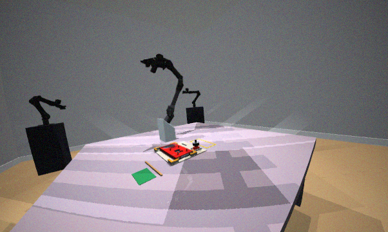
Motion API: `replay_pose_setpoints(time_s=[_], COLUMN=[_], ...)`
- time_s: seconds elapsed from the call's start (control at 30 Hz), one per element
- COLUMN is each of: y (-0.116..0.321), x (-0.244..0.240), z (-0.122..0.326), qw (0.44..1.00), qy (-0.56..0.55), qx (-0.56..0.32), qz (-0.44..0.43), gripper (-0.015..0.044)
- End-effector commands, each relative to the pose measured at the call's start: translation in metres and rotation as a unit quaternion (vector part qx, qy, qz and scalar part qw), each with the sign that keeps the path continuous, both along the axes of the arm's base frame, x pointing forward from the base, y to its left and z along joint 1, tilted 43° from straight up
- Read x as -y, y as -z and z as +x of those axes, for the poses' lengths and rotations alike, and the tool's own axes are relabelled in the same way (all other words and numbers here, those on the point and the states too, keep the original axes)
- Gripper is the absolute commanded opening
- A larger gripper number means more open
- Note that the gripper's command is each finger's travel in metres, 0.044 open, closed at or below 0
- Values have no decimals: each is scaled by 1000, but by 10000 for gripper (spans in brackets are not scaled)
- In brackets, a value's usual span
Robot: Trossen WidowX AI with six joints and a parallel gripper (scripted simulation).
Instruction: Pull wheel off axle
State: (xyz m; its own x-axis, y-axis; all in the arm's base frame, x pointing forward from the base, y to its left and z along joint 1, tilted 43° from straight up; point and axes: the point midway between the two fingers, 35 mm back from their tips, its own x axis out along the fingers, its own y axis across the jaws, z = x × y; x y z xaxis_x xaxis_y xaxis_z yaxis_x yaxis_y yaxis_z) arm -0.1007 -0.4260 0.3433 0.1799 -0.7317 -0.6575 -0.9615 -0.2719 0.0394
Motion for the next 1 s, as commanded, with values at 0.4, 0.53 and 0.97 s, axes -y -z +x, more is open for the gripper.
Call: replay_pose_setpoints(time_s=[0.4,0.53,0.97], y=[86,111,193], x=[6,-9,-119], z=[198,244,400], qw=[943,911,706], qy=[-325,-401,-697], qx=[-37,-59,-105], qz=[61,72,68], gripper=[300,300,300])
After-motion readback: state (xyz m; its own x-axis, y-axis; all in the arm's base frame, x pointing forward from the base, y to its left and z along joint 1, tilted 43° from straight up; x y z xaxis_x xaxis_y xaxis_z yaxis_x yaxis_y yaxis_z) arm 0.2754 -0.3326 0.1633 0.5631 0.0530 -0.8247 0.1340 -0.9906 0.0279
